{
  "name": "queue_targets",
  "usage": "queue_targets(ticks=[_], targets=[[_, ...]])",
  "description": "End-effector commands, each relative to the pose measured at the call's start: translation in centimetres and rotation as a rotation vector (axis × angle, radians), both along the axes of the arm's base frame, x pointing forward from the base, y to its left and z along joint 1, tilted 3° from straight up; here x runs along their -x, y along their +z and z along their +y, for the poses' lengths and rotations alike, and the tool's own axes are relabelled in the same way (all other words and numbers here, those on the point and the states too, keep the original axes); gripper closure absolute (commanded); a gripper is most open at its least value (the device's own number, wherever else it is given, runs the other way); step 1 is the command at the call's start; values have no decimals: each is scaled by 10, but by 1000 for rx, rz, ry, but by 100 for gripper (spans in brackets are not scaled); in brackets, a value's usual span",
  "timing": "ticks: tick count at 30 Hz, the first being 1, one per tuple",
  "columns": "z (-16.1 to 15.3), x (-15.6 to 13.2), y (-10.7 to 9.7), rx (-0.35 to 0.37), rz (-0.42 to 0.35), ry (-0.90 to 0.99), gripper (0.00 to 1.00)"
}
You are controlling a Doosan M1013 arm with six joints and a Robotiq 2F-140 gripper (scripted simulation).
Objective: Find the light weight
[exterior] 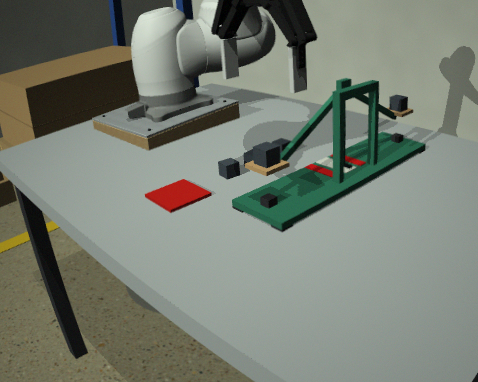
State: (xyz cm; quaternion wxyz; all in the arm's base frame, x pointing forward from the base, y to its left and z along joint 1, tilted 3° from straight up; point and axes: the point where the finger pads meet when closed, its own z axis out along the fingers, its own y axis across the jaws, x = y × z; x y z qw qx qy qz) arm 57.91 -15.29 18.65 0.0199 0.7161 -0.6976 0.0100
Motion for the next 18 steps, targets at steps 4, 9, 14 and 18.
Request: queue_targets(ticks=[4,9,14,18], targets=[[1,0,34,0,0,0,0],[2,-1,53,0,0,0,0],[3,-1,69,0,0,0,0],[3,-1,71,0,0,0,0]])
